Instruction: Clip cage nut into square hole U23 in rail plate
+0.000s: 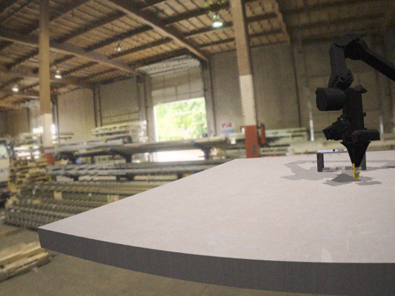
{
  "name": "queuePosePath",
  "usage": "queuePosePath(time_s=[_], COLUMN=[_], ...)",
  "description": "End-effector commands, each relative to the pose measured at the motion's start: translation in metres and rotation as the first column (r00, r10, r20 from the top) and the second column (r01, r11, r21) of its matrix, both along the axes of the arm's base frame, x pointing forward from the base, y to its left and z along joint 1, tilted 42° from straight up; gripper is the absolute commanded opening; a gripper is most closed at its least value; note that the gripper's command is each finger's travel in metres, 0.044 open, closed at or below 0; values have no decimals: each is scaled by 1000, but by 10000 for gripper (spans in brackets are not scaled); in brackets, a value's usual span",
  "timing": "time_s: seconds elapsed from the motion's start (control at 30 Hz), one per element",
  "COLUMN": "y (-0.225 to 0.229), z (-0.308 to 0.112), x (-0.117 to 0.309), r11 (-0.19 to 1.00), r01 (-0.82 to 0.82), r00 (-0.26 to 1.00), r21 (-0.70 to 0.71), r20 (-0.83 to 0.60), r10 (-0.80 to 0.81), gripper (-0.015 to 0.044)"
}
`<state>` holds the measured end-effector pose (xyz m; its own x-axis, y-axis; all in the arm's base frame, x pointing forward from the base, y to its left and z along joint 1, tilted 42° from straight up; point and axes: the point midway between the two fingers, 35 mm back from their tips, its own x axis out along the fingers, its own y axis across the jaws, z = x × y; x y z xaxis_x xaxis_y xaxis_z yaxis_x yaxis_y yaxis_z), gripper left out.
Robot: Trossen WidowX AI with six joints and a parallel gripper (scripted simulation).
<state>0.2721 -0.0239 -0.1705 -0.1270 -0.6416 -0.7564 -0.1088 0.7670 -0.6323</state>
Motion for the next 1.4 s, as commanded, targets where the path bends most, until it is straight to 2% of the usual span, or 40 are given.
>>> queuePosePath(time_s=[0.0, 0.33, 0.63, 0.87, 1.03, 1.37], y=[0, 1, 43, 49, 68, 58], z=[0, 1, 49, 56, 78, 90], x=[0, 0, 9, 6, 12, 15], r11=[1000, 1000, 1000, 1000, 1000, 1000], r01=[0, 0, -3, -4, -4, 15], r00=[1000, 1000, 1000, 1000, 1000, 1000], r21=[0, 0, 1, 1, 2, 6], r20=[0, 0, -1, -1, -1, 15], r10=[0, 0, 3, 4, 4, -15], gripper=[37, 37, 37, 37, 37, 37])
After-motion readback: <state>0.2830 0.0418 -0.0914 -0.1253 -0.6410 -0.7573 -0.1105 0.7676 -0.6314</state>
